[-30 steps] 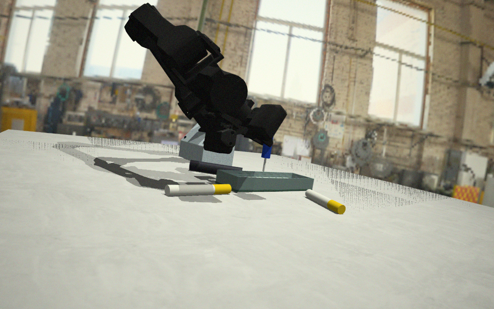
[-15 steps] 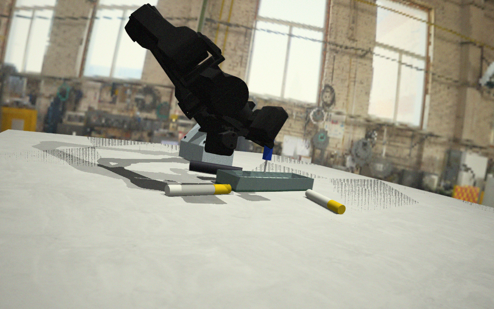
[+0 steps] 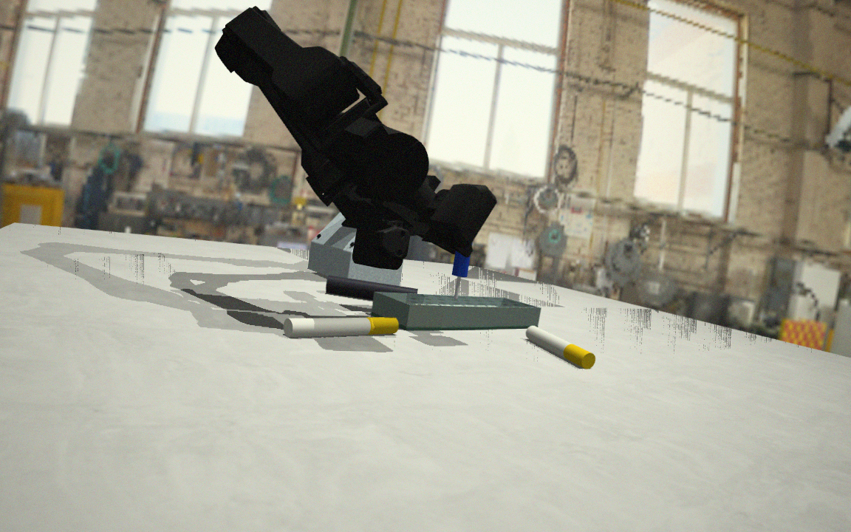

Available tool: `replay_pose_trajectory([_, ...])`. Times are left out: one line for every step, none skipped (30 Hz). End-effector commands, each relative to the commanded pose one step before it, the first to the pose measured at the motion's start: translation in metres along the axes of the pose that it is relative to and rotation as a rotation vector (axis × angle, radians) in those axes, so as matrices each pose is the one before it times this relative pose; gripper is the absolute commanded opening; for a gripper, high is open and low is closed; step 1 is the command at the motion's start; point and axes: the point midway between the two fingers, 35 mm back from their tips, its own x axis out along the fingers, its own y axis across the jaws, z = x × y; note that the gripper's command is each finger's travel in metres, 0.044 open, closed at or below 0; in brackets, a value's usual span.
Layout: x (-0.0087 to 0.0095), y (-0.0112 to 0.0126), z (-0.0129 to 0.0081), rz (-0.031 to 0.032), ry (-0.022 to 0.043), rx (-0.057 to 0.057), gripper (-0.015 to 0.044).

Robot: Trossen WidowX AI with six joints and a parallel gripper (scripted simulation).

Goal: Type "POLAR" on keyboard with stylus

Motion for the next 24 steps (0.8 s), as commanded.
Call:
replay_pose_trajectory([-0.00020,-0.00031,-0.00014,0.00231,0.00053,-0.0065,0.0081])
replay_pose_trajectory([0.00008,0.00000,0.00015,0.00000,-0.00001,0.0000,0.0081])
replay_pose_trajectory([0.00019,0.00000,0.00034,0.00000,-0.00002,0.0000,0.0081])
replay_pose_trajectory([0.00032,0.00000,0.00055,0.00000,-0.00003,0.0000,0.0081])
replay_pose_trajectory([0.00044,0.00000,0.00076,-0.00001,-0.00004,0.0000,0.0081])
replay_pose_trajectory([0.00042,0.00000,0.00072,-0.00001,-0.00003,0.0000,0.0081])
replay_pose_trajectory([0.00038,0.00000,0.00065,-0.00001,-0.00003,0.0000,0.0081])
replay_pose_trajectory([0.00040,0.00000,0.00068,-0.00001,-0.00003,0.0000,0.0081])
replay_pose_trajectory([0.00034,0.00000,0.00058,-0.00001,-0.00003,0.0000,0.0081])
replay_pose_trajectory([0.00027,0.00000,0.00046,0.00000,-0.00002,0.0000,0.0081])
replay_pose_trajectory([0.00026,0.00000,0.00044,0.00000,-0.00002,0.0000,0.0081])
replay_pose_trajectory([0.00023,0.00000,0.00040,0.00000,-0.00002,0.0000,0.0081])
replay_pose_trajectory([0.00035,0.00000,0.00061,-0.00001,-0.00003,0.0000,0.0081])
replay_pose_trajectory([0.00038,0.00000,0.00065,-0.00001,-0.00003,0.0000,0.0081])
replay_pose_trajectory([0.00014,0.00000,0.00024,0.00000,-0.00001,0.0000,0.0081])
replay_pose_trajectory([0.00000,0.00000,0.00000,0.00000,0.00000,0.0000,0.0081])
replay_pose_trajectory([0.00000,0.00000,0.00000,0.00000,0.00000,0.0000,0.0081])
replay_pose_trajectory([0.00011,0.00000,0.00019,0.00000,-0.00001,0.0000,0.0081])
replay_pose_trajectory([0.00014,0.00000,0.00024,0.00000,-0.00001,0.0000,0.0081])
replay_pose_trajectory([0.00017,0.00000,0.00029,0.00000,-0.00001,0.0000,0.0081])
replay_pose_trajectory([0.00020,0.00000,0.00035,0.00000,-0.00002,0.0000,0.0081])
replay_pose_trajectory([0.00026,0.00000,0.00046,0.00000,-0.00002,0.0000,0.0081])
replay_pose_trajectory([0.00025,0.00000,0.00043,0.00000,-0.00002,0.0000,0.0081])
replay_pose_trajectory([0.00027,0.00000,0.00046,0.00000,-0.00002,0.0000,0.0081])
